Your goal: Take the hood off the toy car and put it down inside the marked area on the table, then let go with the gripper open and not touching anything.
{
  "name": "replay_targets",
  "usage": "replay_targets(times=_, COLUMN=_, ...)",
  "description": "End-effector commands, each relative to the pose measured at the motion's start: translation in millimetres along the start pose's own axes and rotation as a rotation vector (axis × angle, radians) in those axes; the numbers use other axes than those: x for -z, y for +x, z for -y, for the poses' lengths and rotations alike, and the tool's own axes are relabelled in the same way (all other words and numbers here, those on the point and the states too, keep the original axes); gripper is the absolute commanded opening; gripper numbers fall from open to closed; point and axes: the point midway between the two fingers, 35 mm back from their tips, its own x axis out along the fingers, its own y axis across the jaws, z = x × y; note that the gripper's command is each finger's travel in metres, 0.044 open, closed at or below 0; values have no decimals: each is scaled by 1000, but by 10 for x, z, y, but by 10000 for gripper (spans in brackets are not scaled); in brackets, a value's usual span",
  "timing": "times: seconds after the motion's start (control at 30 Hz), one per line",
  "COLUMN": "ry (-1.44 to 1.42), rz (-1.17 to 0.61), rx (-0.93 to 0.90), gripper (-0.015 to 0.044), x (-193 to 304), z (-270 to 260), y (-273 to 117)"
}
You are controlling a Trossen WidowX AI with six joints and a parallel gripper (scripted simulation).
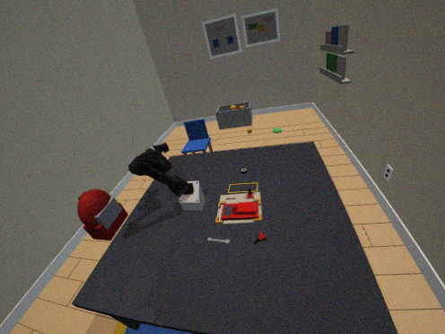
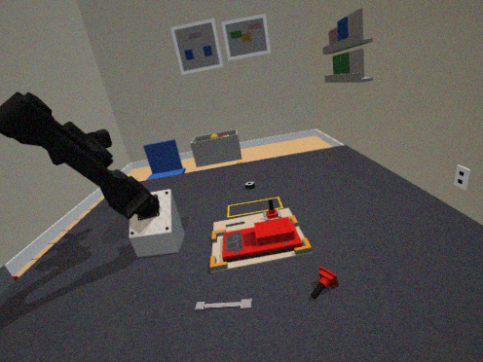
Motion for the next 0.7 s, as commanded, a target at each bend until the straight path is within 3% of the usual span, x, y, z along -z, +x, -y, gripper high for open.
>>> replay_targets(times=0.0, ry=6, rz=-1, rx=-6, gripper=247, x=6, z=-16, y=2)
replay_targets(times=0.23, ry=247, rz=-46, rx=-214, gripper=431, x=215, z=-629, y=11)
replay_targets(times=0.67, ry=776, rz=-239, rx=-597, gripper=440, x=527, z=-1814, y=-362)
